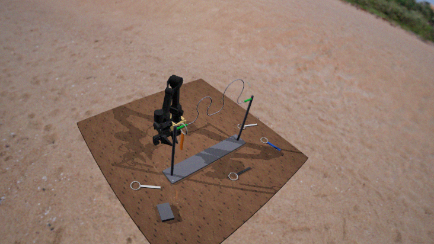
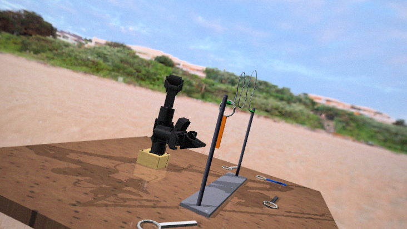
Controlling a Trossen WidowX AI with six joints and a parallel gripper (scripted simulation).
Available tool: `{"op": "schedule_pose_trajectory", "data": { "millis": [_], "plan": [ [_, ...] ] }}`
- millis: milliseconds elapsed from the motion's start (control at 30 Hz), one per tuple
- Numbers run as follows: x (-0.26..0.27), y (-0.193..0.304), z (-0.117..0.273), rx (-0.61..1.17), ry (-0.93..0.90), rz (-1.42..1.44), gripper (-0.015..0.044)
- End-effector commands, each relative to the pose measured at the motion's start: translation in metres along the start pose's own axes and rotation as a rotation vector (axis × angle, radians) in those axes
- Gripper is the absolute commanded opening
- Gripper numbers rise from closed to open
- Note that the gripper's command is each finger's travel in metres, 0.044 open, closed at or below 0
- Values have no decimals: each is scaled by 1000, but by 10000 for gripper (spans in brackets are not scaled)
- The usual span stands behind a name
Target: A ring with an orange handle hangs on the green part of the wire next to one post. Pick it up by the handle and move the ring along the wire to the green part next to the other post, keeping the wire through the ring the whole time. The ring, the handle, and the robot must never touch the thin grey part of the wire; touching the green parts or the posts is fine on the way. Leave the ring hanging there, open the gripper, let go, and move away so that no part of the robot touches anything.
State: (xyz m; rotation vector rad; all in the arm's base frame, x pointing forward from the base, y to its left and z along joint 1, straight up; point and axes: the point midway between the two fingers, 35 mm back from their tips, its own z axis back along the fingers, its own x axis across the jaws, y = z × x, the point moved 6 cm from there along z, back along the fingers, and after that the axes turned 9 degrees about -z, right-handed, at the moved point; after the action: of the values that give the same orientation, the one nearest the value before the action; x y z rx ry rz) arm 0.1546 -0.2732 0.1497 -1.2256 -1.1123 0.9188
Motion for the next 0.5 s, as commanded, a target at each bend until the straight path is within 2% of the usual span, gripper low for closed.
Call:
{"op": "schedule_pose_trajectory", "data": {
  "millis": [0, 467],
  "plan": [
    [7, -20, -16, -6, 0, 4, 160],
    [6, -22, -31, -8, 0, 4, 160]
  ]
}}
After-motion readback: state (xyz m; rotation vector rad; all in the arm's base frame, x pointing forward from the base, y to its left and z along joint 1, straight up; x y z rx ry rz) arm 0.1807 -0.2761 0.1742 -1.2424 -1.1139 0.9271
